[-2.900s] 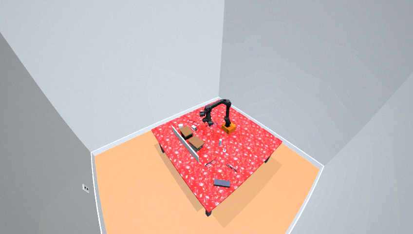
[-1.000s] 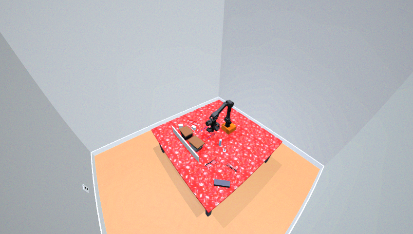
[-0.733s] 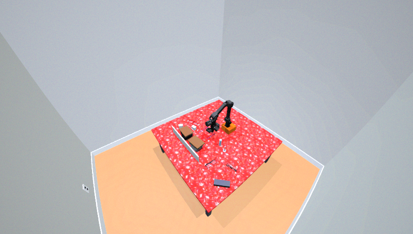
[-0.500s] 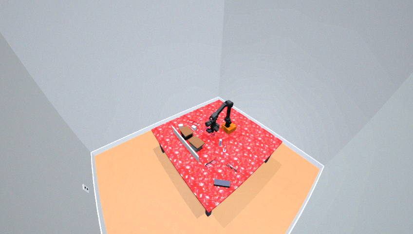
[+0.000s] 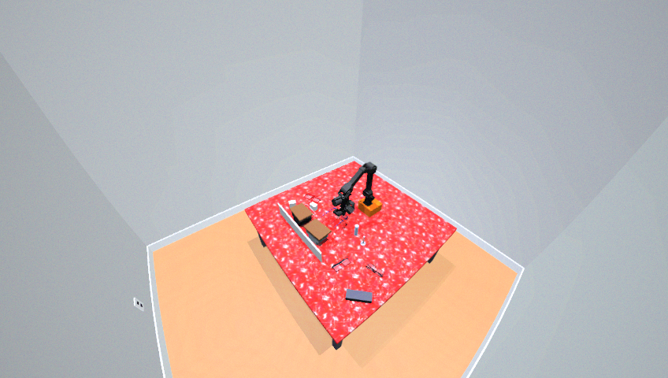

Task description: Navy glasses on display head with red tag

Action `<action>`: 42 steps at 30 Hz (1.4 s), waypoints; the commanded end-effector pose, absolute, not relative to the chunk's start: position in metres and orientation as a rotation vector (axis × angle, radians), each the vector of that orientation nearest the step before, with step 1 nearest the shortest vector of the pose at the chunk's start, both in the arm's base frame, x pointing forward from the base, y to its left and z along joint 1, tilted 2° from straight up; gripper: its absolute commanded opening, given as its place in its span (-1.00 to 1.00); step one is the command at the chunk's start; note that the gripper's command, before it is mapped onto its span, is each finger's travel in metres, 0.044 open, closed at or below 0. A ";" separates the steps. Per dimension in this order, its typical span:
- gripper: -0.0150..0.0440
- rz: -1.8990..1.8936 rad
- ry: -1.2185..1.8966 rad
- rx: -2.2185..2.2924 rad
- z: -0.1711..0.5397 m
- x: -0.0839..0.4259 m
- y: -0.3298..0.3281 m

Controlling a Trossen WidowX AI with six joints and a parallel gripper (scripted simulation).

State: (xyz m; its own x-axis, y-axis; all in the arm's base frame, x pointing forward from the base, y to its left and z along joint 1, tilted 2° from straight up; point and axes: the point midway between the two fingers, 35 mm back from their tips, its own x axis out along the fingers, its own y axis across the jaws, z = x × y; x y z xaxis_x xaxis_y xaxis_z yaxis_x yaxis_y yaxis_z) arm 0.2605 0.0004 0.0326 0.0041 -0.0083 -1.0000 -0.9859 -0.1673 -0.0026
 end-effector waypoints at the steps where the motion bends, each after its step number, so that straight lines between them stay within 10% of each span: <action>1: -0.49 1.329 1.137 -1.338 0.027 0.258 0.001; 42: -0.49 1.314 1.136 -1.352 0.020 0.295 0.008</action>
